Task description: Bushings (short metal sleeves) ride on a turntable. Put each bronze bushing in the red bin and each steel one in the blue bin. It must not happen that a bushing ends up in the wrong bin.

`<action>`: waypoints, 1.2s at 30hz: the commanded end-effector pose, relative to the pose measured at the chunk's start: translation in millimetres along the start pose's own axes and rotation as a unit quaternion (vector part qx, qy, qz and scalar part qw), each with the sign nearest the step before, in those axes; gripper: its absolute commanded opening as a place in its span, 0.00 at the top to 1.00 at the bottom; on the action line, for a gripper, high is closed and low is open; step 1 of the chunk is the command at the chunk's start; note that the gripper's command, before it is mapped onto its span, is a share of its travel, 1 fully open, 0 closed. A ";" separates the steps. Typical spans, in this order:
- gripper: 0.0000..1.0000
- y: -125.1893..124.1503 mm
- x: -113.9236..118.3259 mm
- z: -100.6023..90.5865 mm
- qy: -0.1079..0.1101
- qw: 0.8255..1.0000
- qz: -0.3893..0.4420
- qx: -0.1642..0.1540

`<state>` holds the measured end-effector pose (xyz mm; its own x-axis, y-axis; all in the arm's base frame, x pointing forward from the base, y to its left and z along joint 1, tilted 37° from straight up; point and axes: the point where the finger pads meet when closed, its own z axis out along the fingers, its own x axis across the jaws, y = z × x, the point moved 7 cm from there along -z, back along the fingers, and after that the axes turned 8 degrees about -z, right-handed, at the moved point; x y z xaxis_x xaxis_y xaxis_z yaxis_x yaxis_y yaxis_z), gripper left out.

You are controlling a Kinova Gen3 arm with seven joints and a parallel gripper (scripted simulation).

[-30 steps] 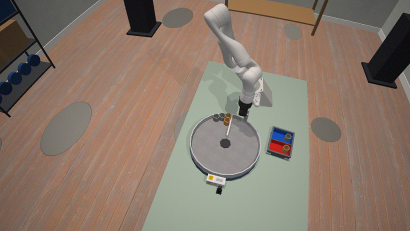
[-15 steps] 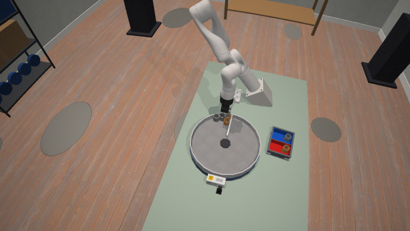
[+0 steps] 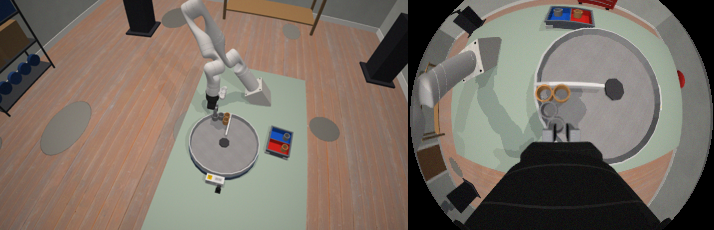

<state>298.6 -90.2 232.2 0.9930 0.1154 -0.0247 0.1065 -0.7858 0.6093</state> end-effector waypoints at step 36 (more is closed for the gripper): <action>0.55 1.0 1.1 42.5 0.003 1.000 0.002 0.001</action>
<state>301.9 -116.7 199.3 0.9932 0.1148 -0.0169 0.1014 -0.7881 0.6072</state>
